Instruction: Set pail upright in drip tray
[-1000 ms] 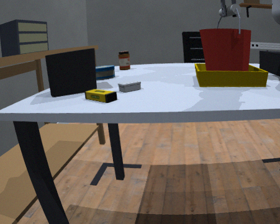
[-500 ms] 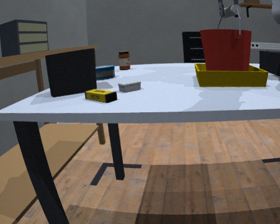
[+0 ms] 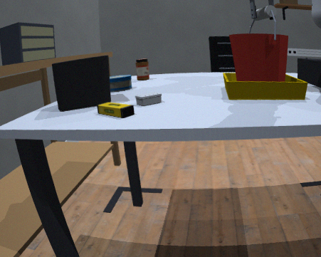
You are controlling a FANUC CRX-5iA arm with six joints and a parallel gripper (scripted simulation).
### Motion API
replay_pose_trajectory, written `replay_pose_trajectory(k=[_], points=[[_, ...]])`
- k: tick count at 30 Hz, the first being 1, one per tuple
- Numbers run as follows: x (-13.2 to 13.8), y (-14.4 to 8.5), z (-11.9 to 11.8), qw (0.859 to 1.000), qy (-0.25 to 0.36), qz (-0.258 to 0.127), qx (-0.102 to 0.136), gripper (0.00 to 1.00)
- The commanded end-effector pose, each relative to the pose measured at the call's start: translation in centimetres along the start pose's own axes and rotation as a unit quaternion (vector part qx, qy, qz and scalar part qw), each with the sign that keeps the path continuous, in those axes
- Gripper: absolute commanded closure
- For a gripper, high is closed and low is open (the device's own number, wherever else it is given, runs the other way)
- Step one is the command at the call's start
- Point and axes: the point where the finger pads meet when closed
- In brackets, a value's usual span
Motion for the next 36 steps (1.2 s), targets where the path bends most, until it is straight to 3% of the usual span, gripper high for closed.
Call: replay_pose_trajectory(k=[1,24,36], points=[[0.0,-0.1,-0.1,1.000,0.000,0.000,-0.001,0.00],[0.0,-0.4,-0.1,1.000,0.000,0.000,-0.001,0.00],[0.0,-2.2,0.0,1.000,0.000,0.000,-0.001,0.00]])
Point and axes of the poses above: the point where the finger pads meet when closed, its own y axis out along the fingers, its own z axis across the jaws, x = y × z, and after that the axes turned 7 degrees about -y, right-handed
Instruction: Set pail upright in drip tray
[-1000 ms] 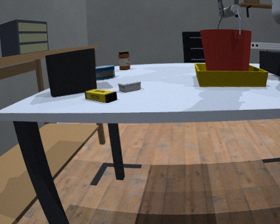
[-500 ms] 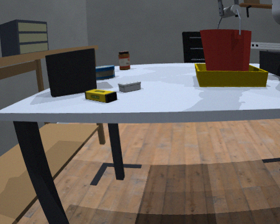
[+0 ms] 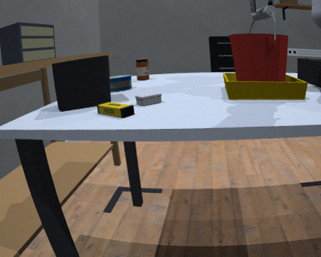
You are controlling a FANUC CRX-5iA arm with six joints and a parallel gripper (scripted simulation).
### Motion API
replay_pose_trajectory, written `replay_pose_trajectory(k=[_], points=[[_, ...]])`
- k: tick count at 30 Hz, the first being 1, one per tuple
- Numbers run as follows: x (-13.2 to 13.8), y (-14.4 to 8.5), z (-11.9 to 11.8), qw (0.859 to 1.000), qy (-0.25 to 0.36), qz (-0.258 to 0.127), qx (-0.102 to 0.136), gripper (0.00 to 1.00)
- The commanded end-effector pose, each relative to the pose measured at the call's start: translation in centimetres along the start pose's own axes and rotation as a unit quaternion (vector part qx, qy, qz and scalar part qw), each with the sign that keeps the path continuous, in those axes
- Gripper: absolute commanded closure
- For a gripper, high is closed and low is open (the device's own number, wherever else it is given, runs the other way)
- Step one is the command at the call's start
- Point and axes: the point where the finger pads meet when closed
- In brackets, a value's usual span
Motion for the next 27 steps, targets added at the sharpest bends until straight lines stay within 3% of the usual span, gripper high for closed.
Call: replay_pose_trajectory(k=[1,27], points=[[0.0,-0.8,0.0,1.000,0.000,0.000,-0.001,0.00],[0.0,-5.7,0.0,1.000,0.000,0.000,-0.001,0.00]])
Point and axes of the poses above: the point where the finger pads meet when closed, its own y axis out along the fingers, its own z axis across the jaws, x = y × z, and after that the axes turned 7 degrees about -y, right-handed
